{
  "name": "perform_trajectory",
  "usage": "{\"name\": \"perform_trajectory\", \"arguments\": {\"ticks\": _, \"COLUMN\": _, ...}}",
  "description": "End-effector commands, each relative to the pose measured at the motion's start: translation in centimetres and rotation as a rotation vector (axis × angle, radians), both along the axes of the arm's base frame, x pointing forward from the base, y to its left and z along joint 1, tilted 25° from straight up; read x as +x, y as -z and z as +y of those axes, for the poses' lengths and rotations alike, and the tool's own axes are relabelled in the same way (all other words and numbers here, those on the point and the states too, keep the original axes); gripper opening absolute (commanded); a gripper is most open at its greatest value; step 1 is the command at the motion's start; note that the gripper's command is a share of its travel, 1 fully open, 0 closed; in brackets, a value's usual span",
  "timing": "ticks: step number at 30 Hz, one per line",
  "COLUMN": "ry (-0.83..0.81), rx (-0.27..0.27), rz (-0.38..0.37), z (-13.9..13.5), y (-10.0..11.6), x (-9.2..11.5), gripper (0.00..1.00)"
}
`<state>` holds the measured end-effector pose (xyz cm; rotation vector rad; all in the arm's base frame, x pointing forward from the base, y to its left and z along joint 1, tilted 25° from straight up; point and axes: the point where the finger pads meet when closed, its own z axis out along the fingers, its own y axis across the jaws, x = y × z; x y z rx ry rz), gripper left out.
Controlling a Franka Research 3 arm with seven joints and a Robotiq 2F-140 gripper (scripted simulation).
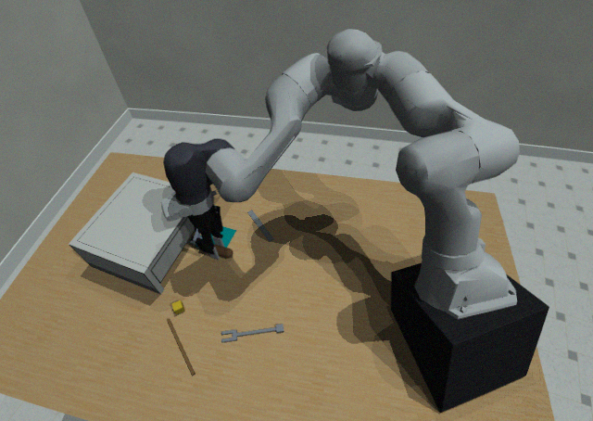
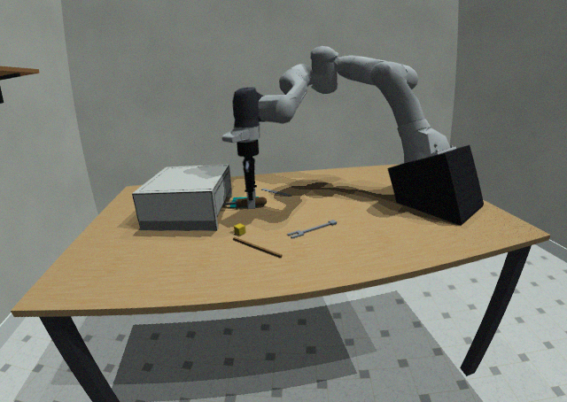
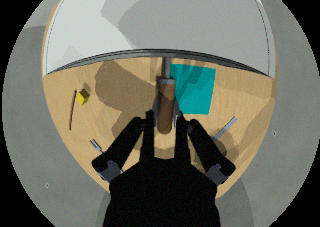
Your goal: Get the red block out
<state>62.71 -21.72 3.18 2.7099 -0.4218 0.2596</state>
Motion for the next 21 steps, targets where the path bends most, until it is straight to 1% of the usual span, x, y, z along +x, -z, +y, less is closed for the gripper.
{"name": "perform_trajectory", "arguments": {"ticks": 1, "ry": -0.006, "rx": 0.001, "rz": -0.004, "z": 0.2, "y": -0.2, "x": 0.1, "gripper": 0.0}}
{"name": "perform_trajectory", "arguments": {"ticks": 21, "ry": -0.006, "rx": 0.001, "rz": -0.004, "z": 0.6, "y": 0.1, "x": -1.2, "gripper": 0.0}}
